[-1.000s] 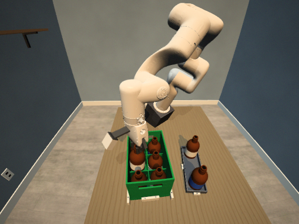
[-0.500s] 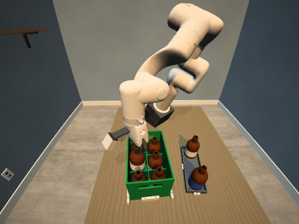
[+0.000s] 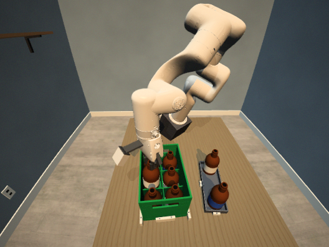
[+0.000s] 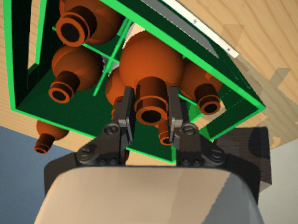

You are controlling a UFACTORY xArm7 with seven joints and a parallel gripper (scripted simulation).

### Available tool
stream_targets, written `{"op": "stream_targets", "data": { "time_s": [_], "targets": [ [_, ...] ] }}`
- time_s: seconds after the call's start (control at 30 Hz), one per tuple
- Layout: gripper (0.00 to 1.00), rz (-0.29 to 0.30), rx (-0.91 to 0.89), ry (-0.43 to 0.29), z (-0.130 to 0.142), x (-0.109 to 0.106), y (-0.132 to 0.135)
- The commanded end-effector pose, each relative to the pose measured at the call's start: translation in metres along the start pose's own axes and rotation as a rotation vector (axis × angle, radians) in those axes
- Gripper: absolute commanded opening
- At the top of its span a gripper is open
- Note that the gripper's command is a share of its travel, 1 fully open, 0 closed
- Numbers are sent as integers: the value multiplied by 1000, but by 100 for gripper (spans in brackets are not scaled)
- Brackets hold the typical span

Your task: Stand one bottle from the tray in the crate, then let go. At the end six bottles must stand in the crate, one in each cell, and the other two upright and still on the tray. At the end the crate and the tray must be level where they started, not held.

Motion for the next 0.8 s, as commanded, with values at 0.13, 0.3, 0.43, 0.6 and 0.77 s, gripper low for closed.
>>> {"op": "stream_targets", "data": {
  "time_s": [0.13, 0.3, 0.43, 0.6, 0.77],
  "targets": [
    [0, -1, 0, 4, -1, 0, 0],
    [0, -1, 0, 4, -1, 3, 0],
    [0, -1, 0, 4, -1, 6, 0],
    [0, -1, 0, 4, -1, 10, 0],
    [0, -1, 0, 4, -1, 15, 0]
  ]
}}
Point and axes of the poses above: the point where the finger pads meet when closed, its own x axis out along the fingers, its own y axis across the jaws, z = x × y, the point moved 10 cm from there along -x, back along the fingers, and after that the axes turned 1 degree about -x, right-handed, at the moved point
